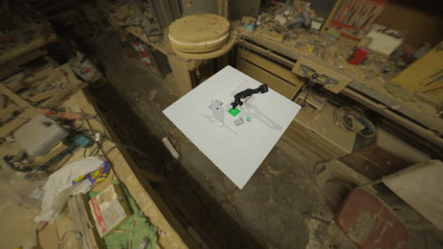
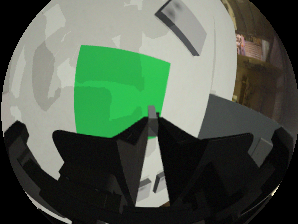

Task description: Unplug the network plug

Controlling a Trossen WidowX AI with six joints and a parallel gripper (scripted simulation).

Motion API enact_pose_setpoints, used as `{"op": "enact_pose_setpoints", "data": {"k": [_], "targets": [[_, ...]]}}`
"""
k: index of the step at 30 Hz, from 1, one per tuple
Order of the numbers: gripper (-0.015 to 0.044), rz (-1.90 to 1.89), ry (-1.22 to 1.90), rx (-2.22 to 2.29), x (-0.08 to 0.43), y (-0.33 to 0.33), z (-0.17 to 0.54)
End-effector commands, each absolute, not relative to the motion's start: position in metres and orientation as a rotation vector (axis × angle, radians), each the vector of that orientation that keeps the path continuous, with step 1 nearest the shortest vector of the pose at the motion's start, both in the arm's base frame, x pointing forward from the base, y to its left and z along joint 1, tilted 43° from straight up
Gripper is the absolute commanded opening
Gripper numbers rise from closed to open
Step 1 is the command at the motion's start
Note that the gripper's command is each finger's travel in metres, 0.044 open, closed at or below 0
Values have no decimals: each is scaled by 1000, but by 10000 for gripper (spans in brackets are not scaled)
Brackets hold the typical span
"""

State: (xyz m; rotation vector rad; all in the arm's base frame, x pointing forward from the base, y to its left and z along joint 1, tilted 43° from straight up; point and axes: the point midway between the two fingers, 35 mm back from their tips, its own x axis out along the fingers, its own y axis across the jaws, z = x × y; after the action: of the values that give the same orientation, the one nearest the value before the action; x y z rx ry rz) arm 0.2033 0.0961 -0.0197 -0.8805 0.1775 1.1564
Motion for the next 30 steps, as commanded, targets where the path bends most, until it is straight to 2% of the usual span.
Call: {"op": "enact_pose_setpoints", "data": {"k": [1,30], "targets": [[0,1158,183,-877,202,98,-22],[0,1154,178,-870,197,108,-29]]}}
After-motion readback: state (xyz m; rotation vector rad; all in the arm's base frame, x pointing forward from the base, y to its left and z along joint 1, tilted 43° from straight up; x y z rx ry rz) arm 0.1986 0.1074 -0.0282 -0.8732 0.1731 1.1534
